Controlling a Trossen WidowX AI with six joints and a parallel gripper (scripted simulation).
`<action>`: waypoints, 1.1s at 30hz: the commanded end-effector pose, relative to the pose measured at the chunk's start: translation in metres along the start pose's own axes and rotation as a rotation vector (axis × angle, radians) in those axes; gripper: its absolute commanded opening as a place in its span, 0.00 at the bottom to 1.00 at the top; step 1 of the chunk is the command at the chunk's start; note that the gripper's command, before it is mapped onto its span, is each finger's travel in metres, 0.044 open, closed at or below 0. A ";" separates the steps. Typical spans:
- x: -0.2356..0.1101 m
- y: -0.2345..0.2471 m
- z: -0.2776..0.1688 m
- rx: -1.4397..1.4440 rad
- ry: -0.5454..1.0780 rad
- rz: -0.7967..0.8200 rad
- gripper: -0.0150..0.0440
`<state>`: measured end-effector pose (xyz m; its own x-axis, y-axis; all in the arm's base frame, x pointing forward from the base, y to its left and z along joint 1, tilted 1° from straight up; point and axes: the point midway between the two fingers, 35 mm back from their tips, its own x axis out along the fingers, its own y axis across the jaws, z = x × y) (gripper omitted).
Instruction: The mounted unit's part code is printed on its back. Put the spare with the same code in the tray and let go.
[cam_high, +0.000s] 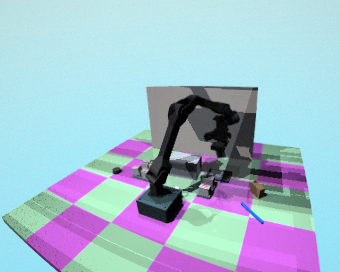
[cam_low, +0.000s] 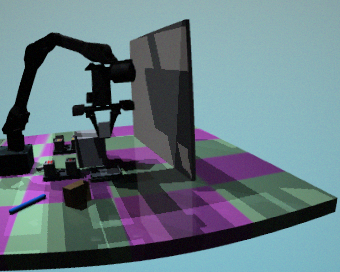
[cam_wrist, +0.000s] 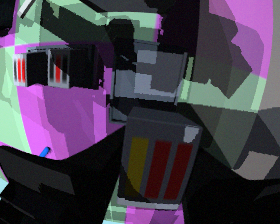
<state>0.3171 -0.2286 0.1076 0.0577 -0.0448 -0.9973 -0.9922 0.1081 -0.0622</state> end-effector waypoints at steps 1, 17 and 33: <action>0.006 0.001 0.001 -0.004 -0.008 0.005 0.25; 0.021 0.000 0.001 -0.004 -0.008 0.005 0.25; 0.036 0.000 0.002 -0.004 -0.008 0.005 0.25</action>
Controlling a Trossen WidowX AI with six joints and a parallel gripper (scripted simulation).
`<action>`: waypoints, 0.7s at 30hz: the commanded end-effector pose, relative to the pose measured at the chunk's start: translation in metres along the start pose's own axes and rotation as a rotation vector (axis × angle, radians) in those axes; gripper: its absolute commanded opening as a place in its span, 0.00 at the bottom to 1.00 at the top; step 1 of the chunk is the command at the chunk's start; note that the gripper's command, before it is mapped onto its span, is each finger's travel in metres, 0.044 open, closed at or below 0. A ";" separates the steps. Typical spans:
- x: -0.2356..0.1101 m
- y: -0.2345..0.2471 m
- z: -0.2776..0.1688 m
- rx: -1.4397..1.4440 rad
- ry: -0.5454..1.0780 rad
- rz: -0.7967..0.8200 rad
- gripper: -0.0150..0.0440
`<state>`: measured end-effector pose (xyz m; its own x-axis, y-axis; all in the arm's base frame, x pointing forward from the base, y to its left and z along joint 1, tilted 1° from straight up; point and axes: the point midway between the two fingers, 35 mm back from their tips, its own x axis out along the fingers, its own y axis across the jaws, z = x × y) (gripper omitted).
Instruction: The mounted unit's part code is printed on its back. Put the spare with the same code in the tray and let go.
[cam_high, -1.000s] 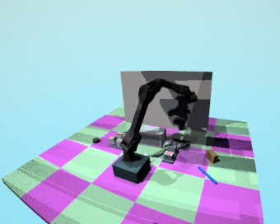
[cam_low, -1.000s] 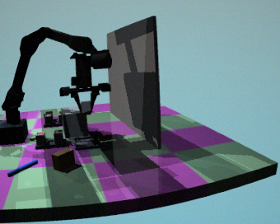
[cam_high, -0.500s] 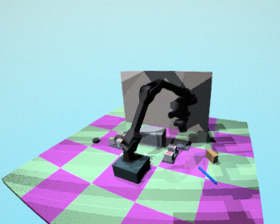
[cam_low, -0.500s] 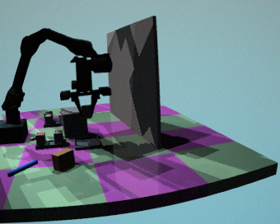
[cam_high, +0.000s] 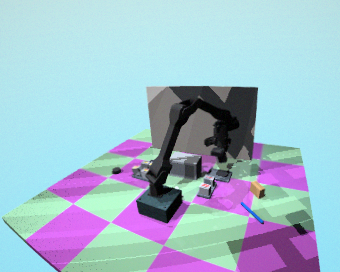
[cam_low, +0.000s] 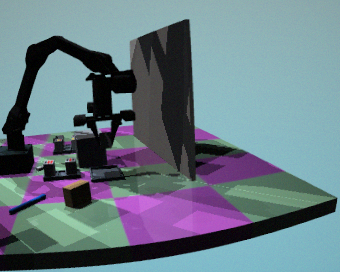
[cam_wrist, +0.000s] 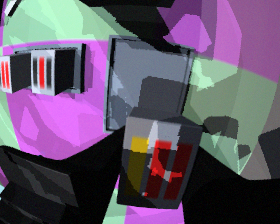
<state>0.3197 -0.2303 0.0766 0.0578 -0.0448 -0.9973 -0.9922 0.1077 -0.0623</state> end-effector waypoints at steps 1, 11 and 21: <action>0.006 0.001 0.002 -0.003 -0.008 0.005 0.25; 0.015 0.002 0.002 -0.003 -0.008 0.005 0.25; 0.024 0.002 0.003 -0.003 -0.008 0.005 0.25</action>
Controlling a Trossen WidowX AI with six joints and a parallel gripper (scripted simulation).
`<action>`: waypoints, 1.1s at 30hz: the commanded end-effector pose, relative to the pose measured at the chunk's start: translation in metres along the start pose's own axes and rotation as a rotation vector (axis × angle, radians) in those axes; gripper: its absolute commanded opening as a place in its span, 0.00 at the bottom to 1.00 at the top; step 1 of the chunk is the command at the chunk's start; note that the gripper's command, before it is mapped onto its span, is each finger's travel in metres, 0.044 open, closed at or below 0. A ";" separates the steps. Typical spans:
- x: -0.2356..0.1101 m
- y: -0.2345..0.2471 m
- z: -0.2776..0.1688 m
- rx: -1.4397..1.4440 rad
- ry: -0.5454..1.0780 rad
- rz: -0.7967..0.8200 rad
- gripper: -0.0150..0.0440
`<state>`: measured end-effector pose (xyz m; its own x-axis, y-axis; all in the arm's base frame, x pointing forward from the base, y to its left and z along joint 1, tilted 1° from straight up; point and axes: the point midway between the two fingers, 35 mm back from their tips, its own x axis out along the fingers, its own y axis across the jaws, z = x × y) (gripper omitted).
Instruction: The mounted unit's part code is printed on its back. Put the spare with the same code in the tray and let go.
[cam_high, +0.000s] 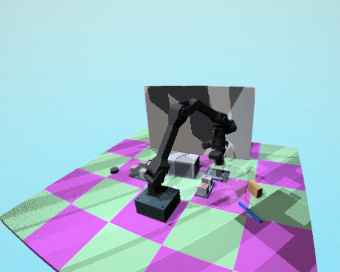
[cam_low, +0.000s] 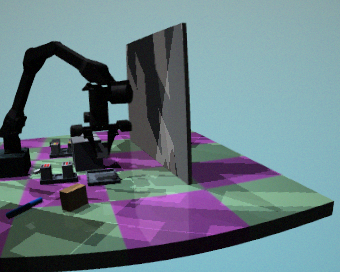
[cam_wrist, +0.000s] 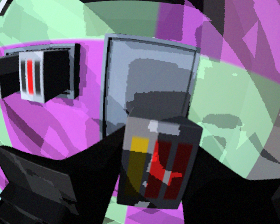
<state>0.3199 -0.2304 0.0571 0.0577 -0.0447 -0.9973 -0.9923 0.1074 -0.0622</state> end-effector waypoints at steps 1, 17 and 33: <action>0.006 0.002 0.002 -0.003 -0.008 0.005 0.25; 0.020 0.003 0.003 -0.003 -0.008 0.005 0.25; 0.035 0.006 0.004 -0.003 -0.008 0.005 0.25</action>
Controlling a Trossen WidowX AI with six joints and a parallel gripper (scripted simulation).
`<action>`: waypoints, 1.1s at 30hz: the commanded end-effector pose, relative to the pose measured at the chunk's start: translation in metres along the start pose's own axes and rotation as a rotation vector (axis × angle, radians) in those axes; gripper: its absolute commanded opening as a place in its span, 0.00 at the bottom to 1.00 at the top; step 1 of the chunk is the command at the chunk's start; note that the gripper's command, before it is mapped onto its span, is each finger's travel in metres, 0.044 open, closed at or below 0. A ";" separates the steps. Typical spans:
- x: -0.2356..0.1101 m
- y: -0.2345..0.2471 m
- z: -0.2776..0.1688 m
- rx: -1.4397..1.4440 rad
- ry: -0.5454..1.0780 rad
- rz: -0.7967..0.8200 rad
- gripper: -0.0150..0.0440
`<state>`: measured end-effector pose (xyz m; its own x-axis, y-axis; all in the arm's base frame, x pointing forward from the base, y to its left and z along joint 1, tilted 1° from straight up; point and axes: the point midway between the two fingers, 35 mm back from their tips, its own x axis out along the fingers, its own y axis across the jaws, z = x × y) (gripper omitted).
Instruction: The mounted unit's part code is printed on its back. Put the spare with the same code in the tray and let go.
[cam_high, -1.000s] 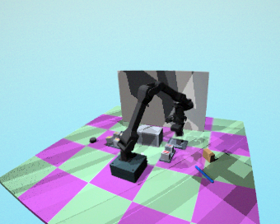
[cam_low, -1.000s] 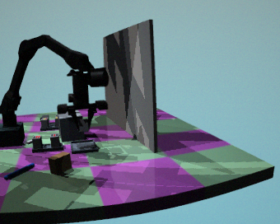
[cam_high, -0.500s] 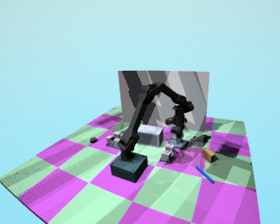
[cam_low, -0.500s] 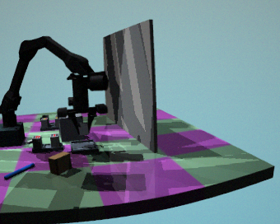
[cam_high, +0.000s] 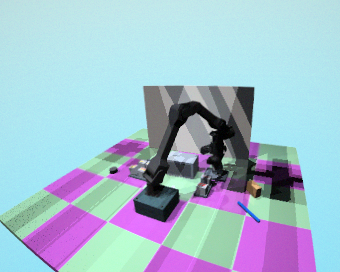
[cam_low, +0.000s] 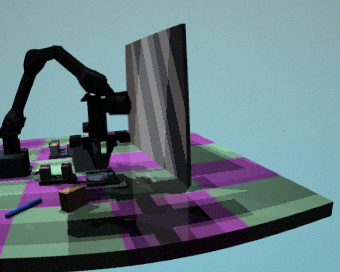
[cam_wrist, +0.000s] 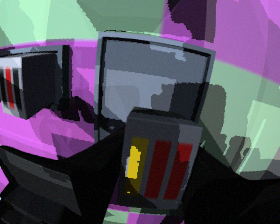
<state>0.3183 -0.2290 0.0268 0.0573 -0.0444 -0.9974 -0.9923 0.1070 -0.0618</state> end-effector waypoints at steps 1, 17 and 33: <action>0.006 0.002 0.002 -0.003 -0.008 0.005 0.25; 0.020 0.005 0.004 -0.003 -0.008 0.005 0.25; 0.017 0.004 0.002 0.000 -0.001 0.002 0.83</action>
<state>0.3156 -0.2270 0.0090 0.0543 -0.0426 -0.9976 -0.9925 0.1070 -0.0586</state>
